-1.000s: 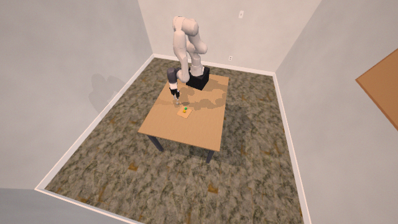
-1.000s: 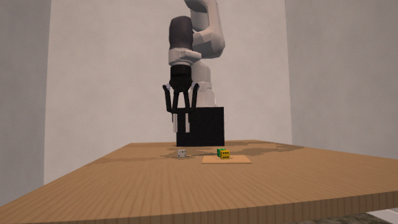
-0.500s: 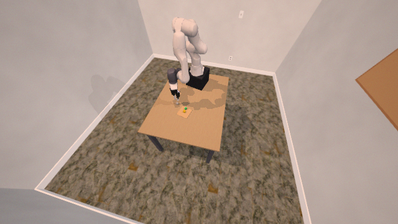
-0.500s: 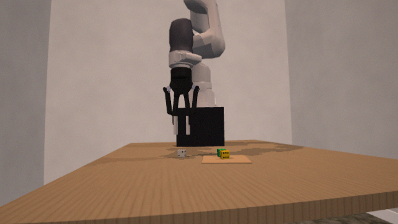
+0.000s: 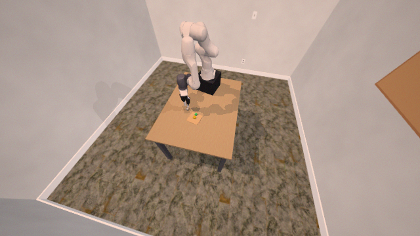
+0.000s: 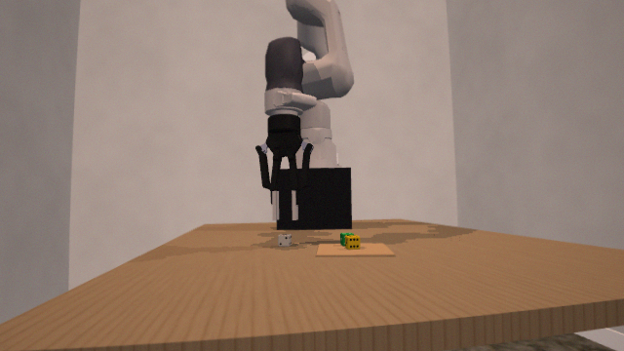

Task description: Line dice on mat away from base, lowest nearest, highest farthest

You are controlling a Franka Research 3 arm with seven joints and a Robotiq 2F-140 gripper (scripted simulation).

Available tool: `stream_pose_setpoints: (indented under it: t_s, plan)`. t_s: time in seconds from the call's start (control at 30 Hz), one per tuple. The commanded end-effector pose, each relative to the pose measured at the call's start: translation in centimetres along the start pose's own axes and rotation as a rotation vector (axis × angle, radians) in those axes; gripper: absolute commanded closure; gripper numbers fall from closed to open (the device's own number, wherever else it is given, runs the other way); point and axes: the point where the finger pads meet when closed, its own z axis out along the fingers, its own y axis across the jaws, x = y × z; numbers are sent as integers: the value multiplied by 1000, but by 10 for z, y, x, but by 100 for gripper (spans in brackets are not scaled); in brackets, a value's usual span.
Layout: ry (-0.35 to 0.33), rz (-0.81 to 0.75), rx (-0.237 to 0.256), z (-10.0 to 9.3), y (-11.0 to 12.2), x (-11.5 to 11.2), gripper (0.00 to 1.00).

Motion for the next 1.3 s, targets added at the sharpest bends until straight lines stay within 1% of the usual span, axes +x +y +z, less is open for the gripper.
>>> stream_pose_setpoints:
  t_s: [0.0, 0.4, 0.73, 1.27]
  plan:
    - [11, -4, -2, 4, 1, 4, 75]
    - [11, -4, -2, 20, 1, 4, 75]
    - [11, -4, -2, 23, 1, 4, 75]
    - [11, -4, -2, 24, 1, 4, 75]
